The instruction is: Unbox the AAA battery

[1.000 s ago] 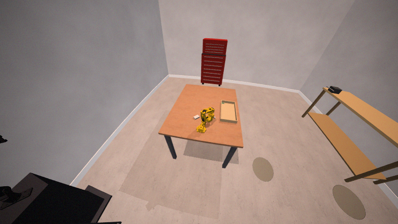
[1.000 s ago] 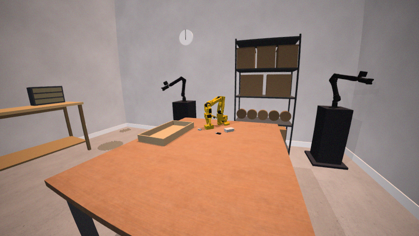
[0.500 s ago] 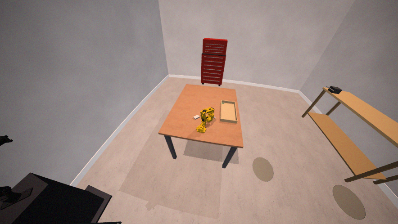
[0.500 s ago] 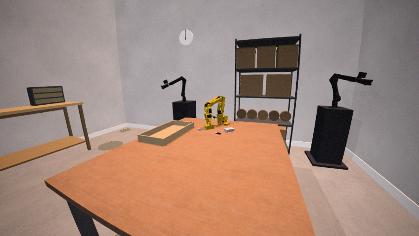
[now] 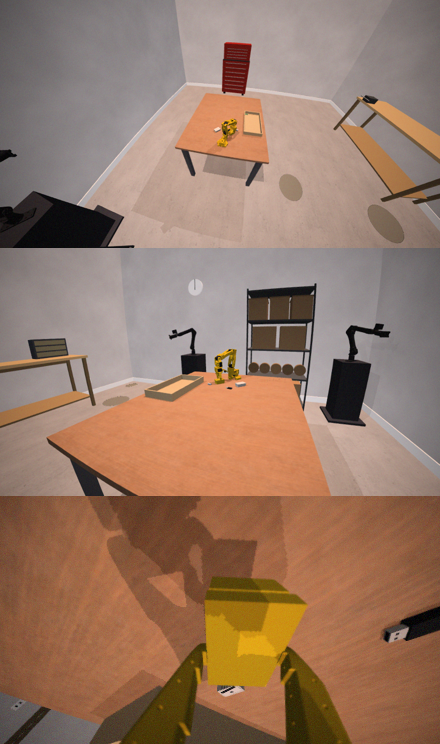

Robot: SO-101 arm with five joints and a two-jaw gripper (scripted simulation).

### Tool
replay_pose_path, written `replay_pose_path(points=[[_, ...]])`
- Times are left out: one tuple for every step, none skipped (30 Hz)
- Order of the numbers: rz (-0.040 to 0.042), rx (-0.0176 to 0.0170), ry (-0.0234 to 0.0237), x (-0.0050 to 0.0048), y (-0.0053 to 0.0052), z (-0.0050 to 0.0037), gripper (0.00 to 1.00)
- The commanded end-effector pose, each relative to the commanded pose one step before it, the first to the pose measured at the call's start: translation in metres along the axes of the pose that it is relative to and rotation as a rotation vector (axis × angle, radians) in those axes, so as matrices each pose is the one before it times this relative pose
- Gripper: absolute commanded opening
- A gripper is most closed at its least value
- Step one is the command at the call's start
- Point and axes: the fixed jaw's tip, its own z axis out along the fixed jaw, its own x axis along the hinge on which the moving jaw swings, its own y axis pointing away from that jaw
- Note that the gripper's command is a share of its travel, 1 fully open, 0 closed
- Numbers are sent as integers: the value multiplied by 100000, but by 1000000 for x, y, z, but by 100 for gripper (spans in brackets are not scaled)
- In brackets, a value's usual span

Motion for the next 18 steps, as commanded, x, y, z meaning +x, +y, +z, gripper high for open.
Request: replay_pose_path(points=[[164, 1005, 4050, 3388, -2427, -4824, 23], [0, 0, 0, 0, 0, 0, 23], [0, 0, 0, 0, 0, 0, 23], [-2, -2, -1, 2, -3, 5, 23], [0, 0, 0, -1, -18, 30, 23], [0, 0, 0, -9, -41, 78, 23], [0, 0, 0, -11, -77, 126, 23], [0, 0, 0, -13, -95, 180, 23], [0, 0, 0, -14, -124, 211, 23], [0, 0, 0, -21, -136, 240, 23], [0, 0, 0, -22, -142, 253, 23], [0, 0, 0, -21, -130, 240, 23], [0, 0, 0, -20, -124, 216, 23], [0, 0, 0, -13, -101, 174, 23], [0, 0, 0, -17, -71, 126, 23], [0, 0, 0, -3, -41, 78, 23], [0, 0, 0, -7, -18, 36, 23], [0, 0, 0, 0, -6, 0, 23]])
